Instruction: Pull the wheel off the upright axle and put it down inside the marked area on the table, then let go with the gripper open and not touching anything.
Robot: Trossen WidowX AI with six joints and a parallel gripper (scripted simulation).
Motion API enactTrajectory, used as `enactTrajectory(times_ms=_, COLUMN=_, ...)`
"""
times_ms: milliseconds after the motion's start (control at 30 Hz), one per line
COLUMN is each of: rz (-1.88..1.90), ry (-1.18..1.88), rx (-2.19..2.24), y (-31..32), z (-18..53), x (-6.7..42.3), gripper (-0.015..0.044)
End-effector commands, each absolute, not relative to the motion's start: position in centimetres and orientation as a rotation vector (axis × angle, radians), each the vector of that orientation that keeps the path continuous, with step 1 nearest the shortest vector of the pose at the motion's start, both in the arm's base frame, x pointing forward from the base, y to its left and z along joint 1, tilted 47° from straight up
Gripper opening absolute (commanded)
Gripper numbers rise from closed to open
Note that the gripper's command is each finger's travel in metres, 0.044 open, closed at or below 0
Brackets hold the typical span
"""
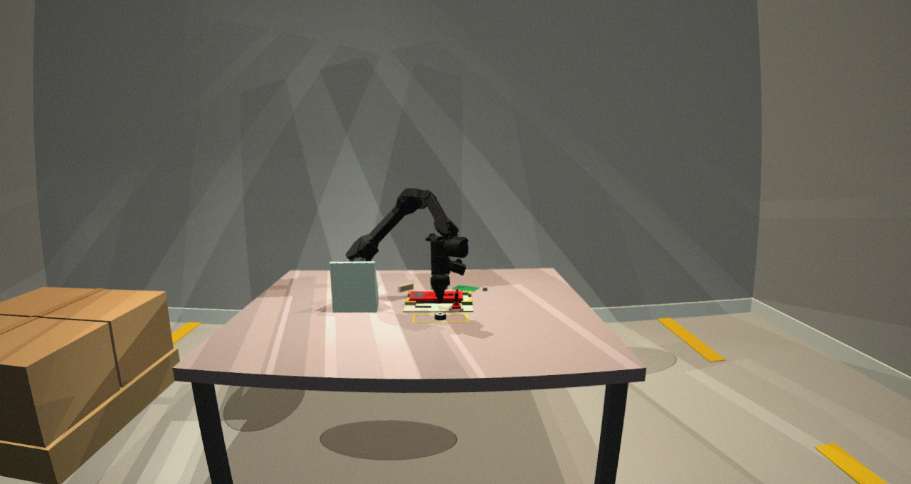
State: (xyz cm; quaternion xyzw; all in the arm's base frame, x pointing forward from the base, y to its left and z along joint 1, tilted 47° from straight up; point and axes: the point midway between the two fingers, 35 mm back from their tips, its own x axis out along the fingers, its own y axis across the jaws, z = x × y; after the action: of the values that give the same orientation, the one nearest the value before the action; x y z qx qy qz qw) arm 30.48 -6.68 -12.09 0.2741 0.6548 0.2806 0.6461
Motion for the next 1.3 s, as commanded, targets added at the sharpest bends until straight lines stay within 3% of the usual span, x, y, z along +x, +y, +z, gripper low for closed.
enactTrajectory(times_ms=0, rz=0.641, ry=1.496, rx=0.624, y=-6.7, z=-11.7, x=29.8, gripper=0.0352)
enactTrajectory(times_ms=133, rz=0.640, ry=1.501, rx=0.619, y=-7.7, z=-9.0, x=26.5, gripper=0.0440)
enactTrajectory(times_ms=333, rz=0.647, ry=1.506, rx=0.619, y=-8.0, z=-5.9, x=22.2, gripper=0.0440)
enactTrajectory(times_ms=1267, rz=0.647, ry=1.506, rx=0.619, y=-8.0, z=-5.9, x=22.2, gripper=0.0440)
